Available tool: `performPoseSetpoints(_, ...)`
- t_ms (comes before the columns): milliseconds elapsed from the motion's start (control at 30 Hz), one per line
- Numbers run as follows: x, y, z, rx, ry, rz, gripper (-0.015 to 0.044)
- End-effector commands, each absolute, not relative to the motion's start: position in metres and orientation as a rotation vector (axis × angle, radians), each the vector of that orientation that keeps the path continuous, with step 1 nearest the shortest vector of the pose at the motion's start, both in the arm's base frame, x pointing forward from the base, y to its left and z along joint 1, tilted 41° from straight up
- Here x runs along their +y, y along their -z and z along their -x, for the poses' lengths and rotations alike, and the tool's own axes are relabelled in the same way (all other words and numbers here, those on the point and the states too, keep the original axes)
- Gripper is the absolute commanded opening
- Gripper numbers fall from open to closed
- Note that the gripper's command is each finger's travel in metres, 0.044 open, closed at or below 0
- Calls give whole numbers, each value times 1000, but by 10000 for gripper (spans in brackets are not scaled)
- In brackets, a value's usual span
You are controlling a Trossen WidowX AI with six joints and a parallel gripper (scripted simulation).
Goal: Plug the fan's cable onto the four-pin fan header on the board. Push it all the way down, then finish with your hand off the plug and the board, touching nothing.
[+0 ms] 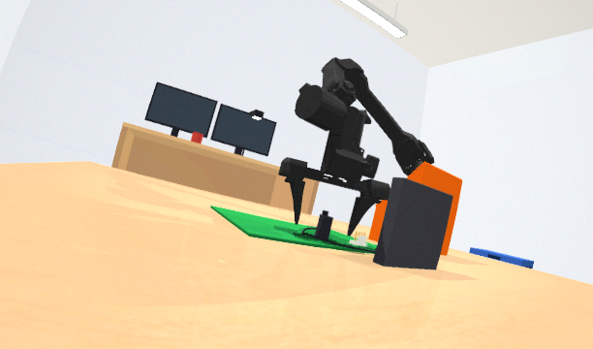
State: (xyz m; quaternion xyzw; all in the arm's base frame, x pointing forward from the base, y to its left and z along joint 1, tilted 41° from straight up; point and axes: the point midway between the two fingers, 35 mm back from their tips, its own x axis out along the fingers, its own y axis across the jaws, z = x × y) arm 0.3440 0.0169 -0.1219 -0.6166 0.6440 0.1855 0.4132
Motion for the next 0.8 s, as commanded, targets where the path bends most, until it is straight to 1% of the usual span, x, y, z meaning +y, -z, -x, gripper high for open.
performPoseSetpoints(0,14,125,-342,1628,-469,1559,440)
performPoseSetpoints(100,14,125,-342,1628,-469,1559,440)
performPoseSetpoints(667,16,124,-343,1622,-468,1550,0)
performPoseSetpoints(767,16,124,-343,1622,-468,1550,0)
